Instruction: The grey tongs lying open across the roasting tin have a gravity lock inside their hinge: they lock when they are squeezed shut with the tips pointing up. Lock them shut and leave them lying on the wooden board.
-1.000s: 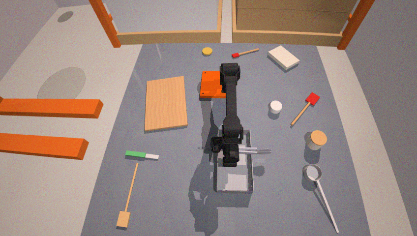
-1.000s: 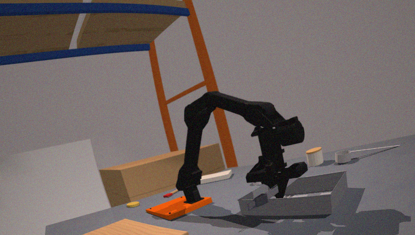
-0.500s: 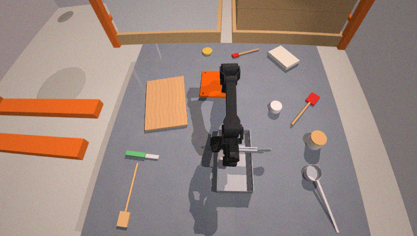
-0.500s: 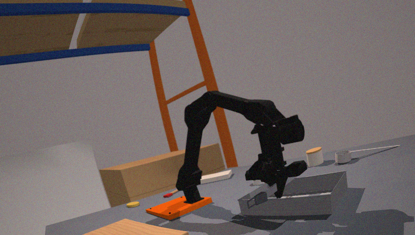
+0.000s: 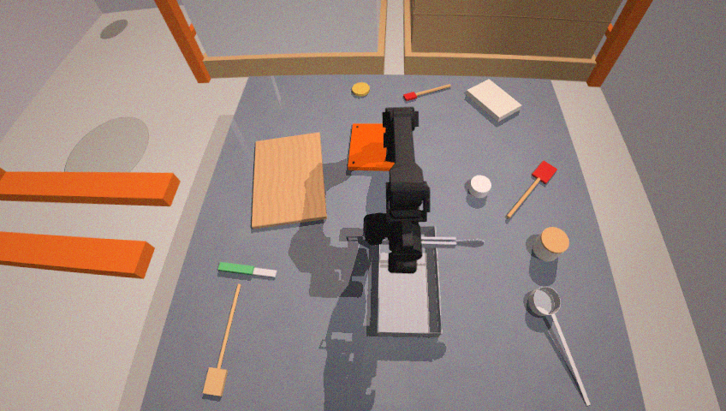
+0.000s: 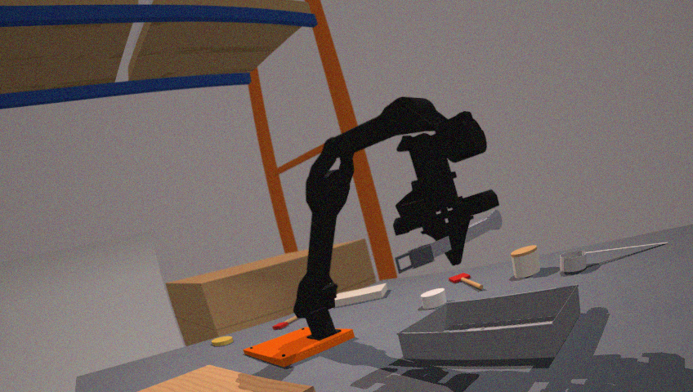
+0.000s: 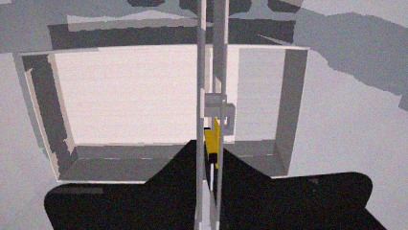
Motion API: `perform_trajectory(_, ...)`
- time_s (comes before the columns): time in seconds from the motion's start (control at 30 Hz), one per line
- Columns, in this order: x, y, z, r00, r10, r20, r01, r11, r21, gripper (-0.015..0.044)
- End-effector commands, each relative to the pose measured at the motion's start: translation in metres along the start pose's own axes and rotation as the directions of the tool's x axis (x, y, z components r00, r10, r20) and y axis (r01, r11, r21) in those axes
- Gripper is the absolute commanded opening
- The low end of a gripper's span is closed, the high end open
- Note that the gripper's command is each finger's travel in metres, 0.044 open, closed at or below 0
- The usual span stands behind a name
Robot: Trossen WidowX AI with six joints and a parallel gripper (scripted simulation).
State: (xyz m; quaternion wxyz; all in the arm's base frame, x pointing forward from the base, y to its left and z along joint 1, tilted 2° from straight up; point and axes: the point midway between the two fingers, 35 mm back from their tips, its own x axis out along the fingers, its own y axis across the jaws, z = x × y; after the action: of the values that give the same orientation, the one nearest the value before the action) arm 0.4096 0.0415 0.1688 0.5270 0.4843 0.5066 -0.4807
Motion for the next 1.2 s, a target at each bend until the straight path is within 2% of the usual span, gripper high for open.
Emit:
perform_trajectory(0.0, -0.002, -0.002, -0.001, 1.0, -0.009, -0.003, 0.009, 1.0, -0.003, -0.015)
perform_trajectory(0.23, 0.0, -0.002, 0.012, 1.0, -0.011, 0.001, 0.011, 0.999, 0.035, -0.015)
perform_trajectory(0.7, -0.002, -0.017, 0.104, 1.0, -0.014, 0.005, 0.012, 0.952, 0.304, -0.015)
perform_trajectory(1.17, -0.004, -0.055, 0.195, 1.0, -0.022, 0.012, 0.011, 0.819, 0.574, -0.015)
